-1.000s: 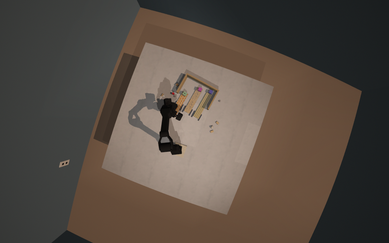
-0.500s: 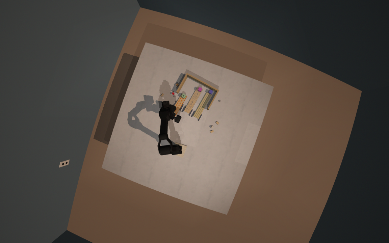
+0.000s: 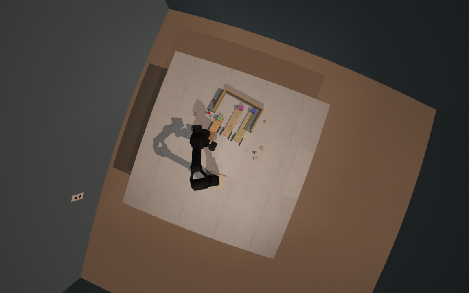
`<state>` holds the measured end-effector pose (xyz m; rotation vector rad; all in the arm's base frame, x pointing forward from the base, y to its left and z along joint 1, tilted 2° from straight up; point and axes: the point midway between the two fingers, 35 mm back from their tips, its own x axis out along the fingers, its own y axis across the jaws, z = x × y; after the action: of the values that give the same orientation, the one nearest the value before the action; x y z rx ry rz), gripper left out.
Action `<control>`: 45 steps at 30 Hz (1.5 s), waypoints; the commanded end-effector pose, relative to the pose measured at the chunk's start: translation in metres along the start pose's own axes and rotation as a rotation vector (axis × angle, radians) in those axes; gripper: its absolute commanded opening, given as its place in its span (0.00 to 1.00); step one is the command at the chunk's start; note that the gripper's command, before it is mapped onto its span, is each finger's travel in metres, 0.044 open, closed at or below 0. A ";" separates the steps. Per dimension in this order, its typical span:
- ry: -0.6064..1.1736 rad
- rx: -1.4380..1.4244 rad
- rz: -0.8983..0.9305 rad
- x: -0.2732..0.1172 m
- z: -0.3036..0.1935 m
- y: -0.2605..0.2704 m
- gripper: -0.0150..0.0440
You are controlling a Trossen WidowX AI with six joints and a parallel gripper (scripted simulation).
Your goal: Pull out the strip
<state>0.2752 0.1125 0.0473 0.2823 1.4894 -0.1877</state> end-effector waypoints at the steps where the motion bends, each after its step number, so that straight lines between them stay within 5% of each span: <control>1: 0.026 -0.003 -0.018 0.007 -0.013 -0.003 0.25; 22: 0.028 -0.003 -0.018 0.007 -0.035 -0.002 0.25; 31: 0.027 -0.003 -0.017 -0.042 -0.026 0.003 0.25; 35: 0.023 0.217 -0.020 -0.043 -0.006 0.002 0.43; 45: 0.019 0.238 -0.021 -0.046 0.033 -0.004 0.88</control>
<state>0.2919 0.1010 0.0936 0.4561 1.4883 -0.3822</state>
